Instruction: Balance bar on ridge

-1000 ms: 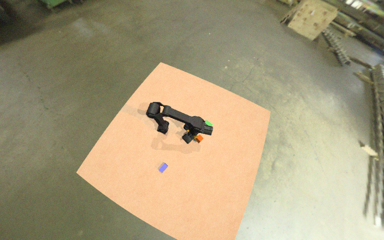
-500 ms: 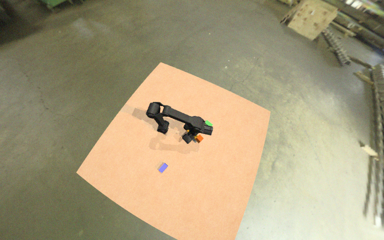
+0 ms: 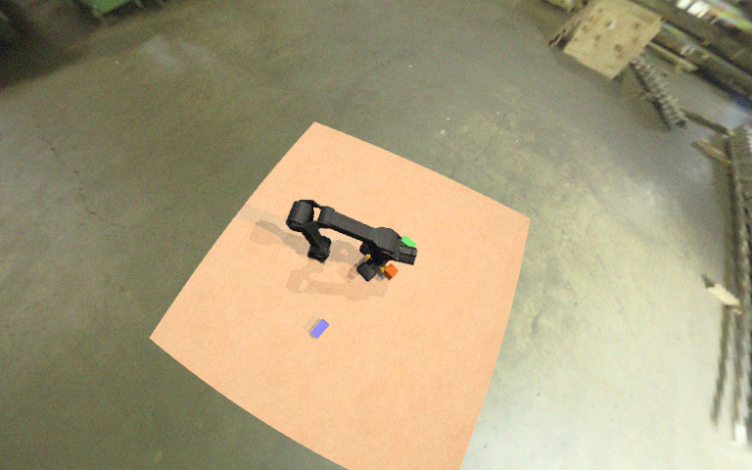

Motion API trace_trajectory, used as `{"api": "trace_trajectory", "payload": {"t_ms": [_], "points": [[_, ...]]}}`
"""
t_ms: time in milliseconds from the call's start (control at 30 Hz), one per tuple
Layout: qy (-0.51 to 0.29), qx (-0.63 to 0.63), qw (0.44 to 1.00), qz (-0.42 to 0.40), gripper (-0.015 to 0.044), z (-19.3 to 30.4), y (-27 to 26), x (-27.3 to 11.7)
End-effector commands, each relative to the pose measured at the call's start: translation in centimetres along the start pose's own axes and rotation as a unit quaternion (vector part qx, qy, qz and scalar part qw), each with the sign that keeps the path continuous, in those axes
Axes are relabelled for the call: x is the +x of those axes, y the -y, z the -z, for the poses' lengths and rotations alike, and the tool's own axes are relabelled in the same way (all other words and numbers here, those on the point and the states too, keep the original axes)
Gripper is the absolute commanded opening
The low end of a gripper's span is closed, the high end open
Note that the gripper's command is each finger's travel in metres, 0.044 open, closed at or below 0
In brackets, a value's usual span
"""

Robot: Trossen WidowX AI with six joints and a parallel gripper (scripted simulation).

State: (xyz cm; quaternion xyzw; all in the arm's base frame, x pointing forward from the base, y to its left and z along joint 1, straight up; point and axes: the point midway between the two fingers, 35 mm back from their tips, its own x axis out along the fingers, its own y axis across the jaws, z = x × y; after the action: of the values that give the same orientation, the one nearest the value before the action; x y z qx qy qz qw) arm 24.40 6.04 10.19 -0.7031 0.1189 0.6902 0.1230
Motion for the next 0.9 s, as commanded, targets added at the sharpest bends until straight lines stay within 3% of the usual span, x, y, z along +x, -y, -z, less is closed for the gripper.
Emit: {"api": "trace_trajectory", "payload": {"t_ms": [0,867], "points": [[0.000,0.000,1.000,0.000,0.0169,0.00,0.00,0.00],[0.000,0.000,1.000,0.000,0.0185,0.00,0.00,0.00]]}}
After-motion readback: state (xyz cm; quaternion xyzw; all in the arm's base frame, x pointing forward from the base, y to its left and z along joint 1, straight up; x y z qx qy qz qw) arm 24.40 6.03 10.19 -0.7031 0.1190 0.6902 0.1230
